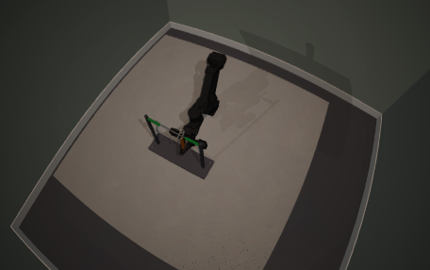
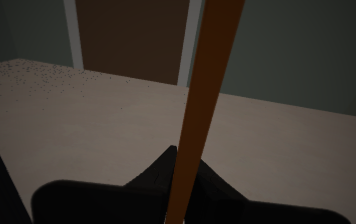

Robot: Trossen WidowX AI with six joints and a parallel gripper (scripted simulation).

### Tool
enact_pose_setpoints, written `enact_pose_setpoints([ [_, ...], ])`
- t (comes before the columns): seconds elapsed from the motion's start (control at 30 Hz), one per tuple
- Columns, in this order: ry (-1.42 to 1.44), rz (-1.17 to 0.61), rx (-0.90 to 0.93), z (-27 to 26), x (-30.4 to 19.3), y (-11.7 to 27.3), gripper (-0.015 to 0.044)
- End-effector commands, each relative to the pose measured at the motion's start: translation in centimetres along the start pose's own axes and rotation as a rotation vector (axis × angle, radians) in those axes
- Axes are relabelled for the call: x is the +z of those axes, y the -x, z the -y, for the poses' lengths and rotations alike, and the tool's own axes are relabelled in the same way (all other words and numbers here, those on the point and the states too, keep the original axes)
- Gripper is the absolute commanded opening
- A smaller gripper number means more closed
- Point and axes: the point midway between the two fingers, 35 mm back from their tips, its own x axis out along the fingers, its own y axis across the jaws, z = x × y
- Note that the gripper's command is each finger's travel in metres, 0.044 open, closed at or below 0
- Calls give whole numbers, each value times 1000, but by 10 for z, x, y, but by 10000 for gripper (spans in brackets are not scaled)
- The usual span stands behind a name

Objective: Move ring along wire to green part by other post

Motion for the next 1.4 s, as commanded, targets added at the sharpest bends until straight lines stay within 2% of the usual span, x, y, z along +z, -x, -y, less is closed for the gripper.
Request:
enact_pose_setpoints([
  [0.0, -3, 3, 0, -3, 2, -1, -150],
  [1.37, -1, -1, 39, -43, 2, -4, -150],
])
